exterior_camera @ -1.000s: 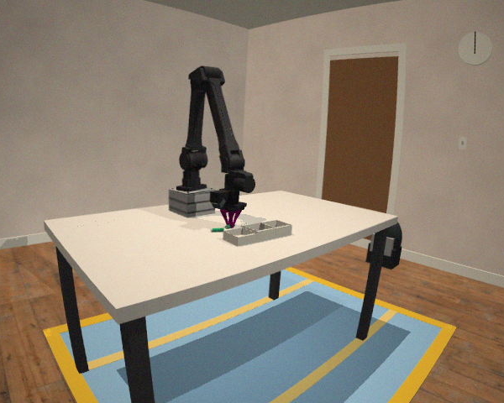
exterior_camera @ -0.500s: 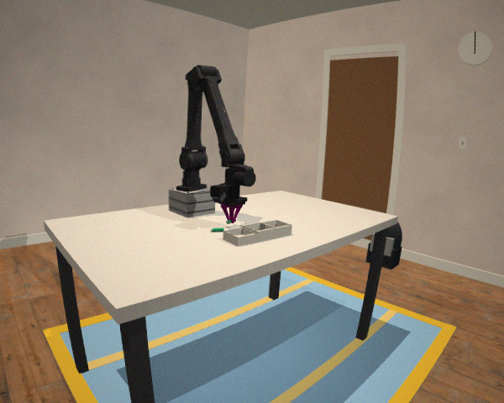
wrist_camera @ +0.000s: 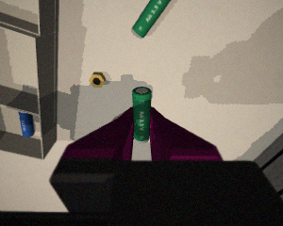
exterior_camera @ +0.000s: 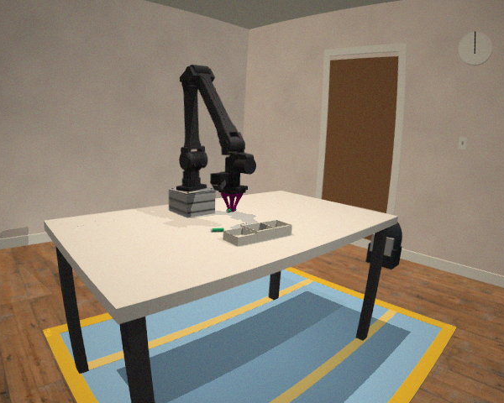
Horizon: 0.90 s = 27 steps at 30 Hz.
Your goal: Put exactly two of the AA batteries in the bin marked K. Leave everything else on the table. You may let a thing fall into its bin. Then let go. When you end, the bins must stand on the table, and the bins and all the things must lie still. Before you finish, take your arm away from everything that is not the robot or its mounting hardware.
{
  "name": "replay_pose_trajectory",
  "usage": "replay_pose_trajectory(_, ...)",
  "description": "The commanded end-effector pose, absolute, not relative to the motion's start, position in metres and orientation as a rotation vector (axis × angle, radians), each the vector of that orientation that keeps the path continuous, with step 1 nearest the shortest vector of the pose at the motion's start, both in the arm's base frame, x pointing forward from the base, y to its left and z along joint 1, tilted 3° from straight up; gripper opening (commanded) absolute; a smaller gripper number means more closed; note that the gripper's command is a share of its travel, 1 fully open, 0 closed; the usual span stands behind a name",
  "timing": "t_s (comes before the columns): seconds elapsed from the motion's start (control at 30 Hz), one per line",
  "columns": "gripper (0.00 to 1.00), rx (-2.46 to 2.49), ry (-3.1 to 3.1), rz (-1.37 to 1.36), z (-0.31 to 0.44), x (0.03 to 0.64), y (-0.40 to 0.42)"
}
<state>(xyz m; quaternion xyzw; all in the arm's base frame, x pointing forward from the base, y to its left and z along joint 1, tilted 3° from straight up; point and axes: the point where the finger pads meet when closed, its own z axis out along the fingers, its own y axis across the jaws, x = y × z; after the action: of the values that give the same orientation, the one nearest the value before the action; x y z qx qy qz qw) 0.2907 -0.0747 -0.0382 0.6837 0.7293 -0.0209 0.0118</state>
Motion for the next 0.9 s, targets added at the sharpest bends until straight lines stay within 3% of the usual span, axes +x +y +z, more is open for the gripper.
replay_pose_trajectory(0.0,0.08,2.152,2.291,-0.092,-0.042,0.2877,-0.0716)
replay_pose_trajectory(0.87,0.08,2.139,2.285,-0.079,-0.0377,0.2885,-0.0695)
